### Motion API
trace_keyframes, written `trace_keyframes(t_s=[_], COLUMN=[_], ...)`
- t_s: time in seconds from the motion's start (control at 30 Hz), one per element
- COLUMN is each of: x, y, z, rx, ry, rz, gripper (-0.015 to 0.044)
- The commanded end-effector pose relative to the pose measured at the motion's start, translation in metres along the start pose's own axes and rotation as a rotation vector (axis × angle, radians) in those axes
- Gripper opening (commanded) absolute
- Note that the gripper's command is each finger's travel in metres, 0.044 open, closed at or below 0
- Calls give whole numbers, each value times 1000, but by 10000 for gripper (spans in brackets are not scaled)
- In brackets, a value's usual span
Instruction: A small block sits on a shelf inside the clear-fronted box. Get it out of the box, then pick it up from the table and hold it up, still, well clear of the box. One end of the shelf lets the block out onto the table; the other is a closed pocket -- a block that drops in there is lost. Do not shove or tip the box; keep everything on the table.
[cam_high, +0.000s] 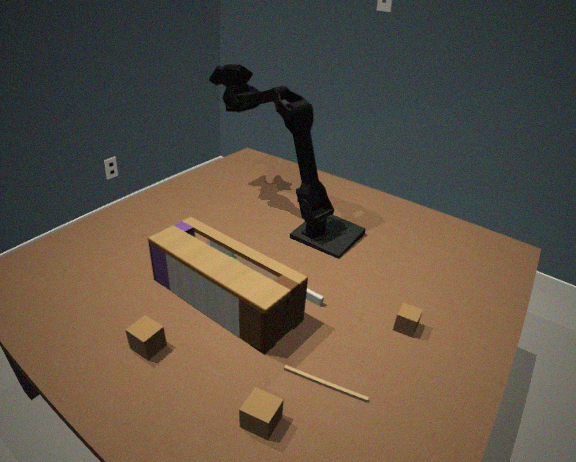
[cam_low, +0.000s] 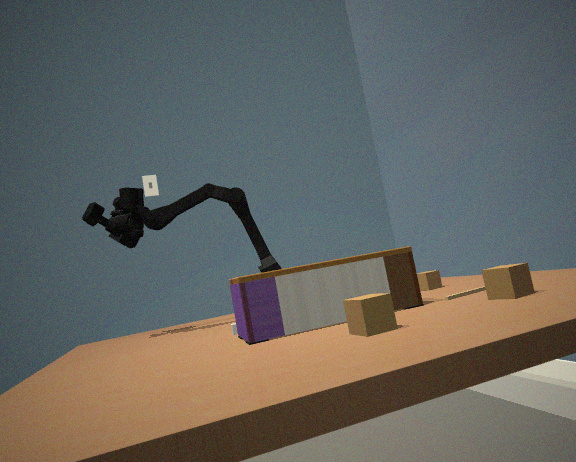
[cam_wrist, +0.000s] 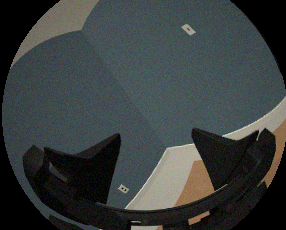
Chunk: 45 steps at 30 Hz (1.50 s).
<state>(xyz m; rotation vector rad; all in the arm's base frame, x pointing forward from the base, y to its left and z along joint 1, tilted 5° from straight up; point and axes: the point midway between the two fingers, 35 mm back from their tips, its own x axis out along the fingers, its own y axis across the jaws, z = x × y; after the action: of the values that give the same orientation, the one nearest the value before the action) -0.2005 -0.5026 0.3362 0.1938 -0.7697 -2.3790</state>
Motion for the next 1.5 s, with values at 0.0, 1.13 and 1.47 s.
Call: trace_keyframes(t_s=[0.0, 1.13, 1.47], x=[-35, -544, -663], y=[36, 98, -1], z=[-26, -150, -103], rx=[-131, -1630, -2134], ry=[106, 518, 229], rz=[85, 1512, 2091], gripper=[400, 400, 400])
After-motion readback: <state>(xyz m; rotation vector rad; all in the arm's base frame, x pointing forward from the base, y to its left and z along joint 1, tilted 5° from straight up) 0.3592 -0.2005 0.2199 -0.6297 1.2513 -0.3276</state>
